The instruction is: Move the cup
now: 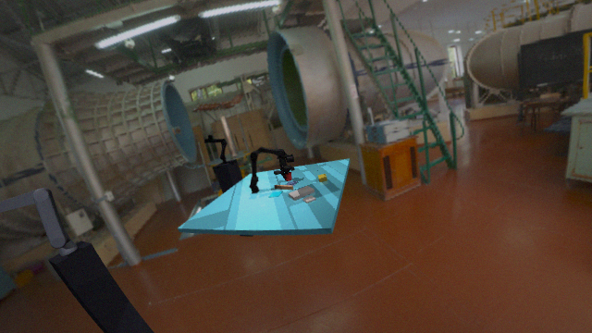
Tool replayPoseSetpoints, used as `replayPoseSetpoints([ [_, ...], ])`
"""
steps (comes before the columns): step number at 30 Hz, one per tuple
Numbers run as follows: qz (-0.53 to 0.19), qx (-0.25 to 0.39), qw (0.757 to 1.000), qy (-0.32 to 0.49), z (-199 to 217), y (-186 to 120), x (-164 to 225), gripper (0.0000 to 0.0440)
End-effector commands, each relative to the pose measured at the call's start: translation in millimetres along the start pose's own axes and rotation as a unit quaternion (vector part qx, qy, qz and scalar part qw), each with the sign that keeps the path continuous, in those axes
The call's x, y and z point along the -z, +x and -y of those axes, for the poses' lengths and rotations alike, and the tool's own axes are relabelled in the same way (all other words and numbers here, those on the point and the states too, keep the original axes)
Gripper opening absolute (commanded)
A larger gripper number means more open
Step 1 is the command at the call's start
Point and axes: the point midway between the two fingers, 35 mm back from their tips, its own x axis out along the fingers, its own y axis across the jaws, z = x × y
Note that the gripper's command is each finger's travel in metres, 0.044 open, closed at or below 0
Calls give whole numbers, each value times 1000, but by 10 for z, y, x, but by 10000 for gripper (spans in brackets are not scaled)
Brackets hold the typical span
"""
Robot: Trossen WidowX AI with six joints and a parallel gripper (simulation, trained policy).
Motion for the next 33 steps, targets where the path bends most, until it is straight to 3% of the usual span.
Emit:
replayPoseSetpoints([
  [1,2,-12,1000,18,37,-122,-43,1],
  [15,24,-43,996,80,278,-393,-334,0],
  [33,53,-63,986,143,741,-435,-716,0],
])
